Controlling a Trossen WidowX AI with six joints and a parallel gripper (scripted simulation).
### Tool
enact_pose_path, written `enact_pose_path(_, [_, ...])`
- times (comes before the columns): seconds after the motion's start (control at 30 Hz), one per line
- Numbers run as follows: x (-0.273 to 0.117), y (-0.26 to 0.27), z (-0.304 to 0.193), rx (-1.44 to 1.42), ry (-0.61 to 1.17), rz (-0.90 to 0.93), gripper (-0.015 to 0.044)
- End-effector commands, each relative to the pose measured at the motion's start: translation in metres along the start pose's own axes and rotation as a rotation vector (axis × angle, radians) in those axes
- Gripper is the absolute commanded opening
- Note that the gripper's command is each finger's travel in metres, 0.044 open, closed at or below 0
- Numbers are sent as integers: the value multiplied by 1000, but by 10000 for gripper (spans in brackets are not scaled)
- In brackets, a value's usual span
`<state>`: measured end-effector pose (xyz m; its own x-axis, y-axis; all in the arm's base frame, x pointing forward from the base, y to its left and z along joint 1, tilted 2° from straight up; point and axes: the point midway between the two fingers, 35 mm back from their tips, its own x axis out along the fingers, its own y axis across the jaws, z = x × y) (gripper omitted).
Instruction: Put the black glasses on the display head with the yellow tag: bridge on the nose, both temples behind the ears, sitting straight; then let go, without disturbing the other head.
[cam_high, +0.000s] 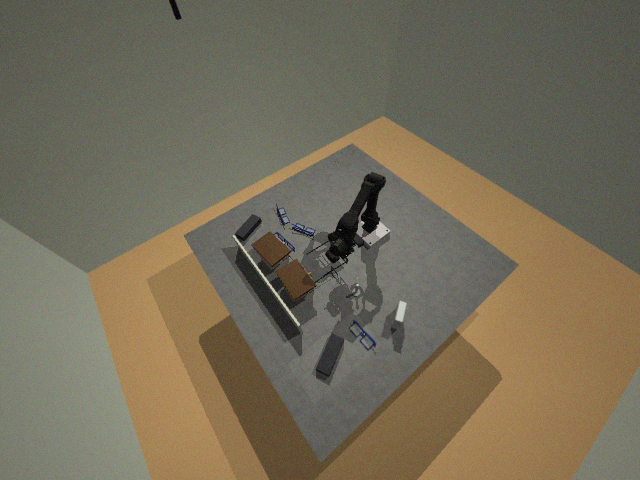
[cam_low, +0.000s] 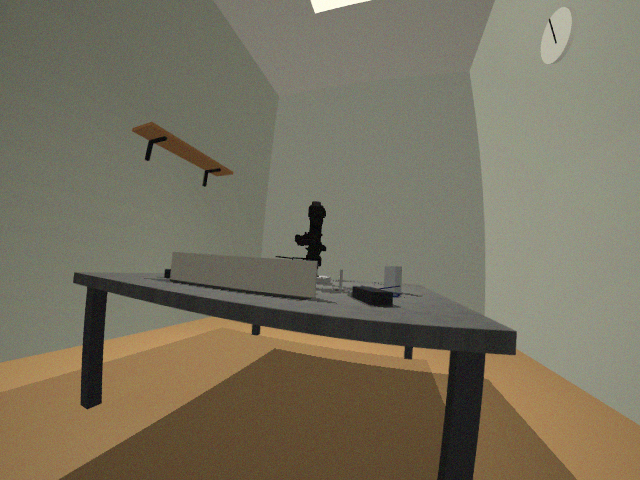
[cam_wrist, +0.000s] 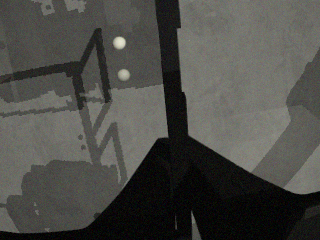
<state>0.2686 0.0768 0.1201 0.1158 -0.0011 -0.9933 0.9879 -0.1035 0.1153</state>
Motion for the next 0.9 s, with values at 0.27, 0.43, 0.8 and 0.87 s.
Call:
enact_pose_path(0.27, [14, -1, 0, 4, 0, -3, 0])
enact_pose_path(0.43, [19, -1, 0, 4, 2, -3, 0])
enact_pose_path(0.8, [30, -1, 1, 4, 2, -3, 0])
enact_pose_path(0.87, [32, -1, 1, 4, 2, -3, 0])
